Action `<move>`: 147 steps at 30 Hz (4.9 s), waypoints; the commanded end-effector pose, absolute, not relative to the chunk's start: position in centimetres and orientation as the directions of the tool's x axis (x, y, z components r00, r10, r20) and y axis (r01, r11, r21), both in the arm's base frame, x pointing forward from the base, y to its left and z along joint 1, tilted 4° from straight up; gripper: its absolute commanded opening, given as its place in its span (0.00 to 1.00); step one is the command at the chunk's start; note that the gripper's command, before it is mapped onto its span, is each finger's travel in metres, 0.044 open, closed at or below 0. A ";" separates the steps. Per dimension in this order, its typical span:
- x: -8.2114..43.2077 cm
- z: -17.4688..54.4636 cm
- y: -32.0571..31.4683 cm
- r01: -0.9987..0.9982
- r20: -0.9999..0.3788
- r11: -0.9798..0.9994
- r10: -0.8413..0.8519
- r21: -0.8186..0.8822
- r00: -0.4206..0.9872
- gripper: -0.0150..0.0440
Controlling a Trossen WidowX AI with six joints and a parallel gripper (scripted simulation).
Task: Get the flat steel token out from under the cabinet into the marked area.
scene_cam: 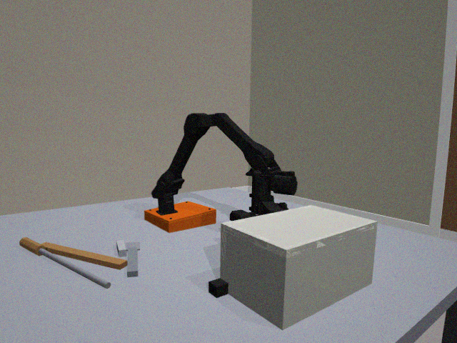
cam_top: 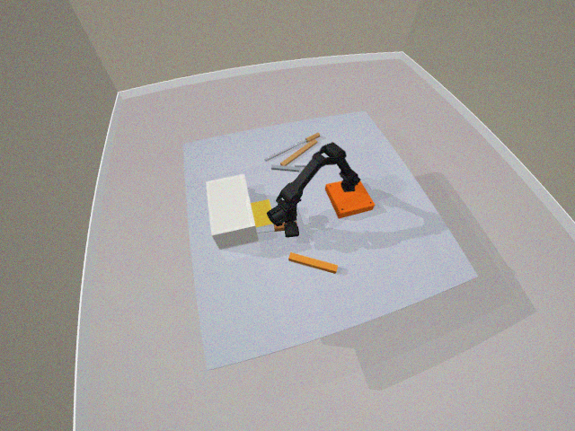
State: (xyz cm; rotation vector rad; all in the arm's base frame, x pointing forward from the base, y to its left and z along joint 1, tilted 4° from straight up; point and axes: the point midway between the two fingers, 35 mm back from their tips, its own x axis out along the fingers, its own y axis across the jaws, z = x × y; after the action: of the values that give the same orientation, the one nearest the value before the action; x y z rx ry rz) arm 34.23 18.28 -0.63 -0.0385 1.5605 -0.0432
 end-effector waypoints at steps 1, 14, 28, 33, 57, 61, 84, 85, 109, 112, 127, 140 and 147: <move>34.9 -0.6 18.3 0.003 -0.999 0.999 -0.049 -0.049 0.011 0.25; 36.2 -0.5 18.2 0.003 -0.999 0.999 -0.049 -0.049 0.012 0.25; 37.5 -0.5 18.2 0.004 -0.999 0.999 -0.049 -0.049 0.013 0.25; 37.9 -0.5 18.1 0.004 -0.999 0.999 -0.049 -0.049 0.013 0.25; 38.1 -0.4 15.6 0.004 -0.999 0.999 -0.052 -0.052 0.014 0.25; 38.1 -0.4 15.2 0.004 -0.999 0.999 -0.052 -0.052 0.014 0.25; 38.1 -0.3 12.7 0.004 -0.998 0.999 -0.054 -0.054 0.014 0.25; 38.1 -0.3 12.6 0.004 -0.998 0.999 -0.054 -0.054 0.014 0.25; 37.8 -0.2 11.3 0.004 -0.998 0.998 -0.056 -0.055 0.013 0.25; 37.5 -0.2 11.3 0.004 -0.998 0.998 -0.055 -0.055 0.013 0.25; 36.1 -0.3 11.4 0.004 -0.998 0.998 -0.055 -0.055 0.012 0.25; 34.8 -0.3 11.5 0.004 -0.998 0.998 -0.055 -0.055 0.011 0.25; 34.1 -0.4 11.5 0.003 -0.998 0.998 -0.055 -0.055 0.010 0.25</move>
State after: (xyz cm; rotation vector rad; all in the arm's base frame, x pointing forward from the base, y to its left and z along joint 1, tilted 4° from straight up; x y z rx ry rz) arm 34.67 11.50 -0.27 -0.0414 1.5578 -0.0440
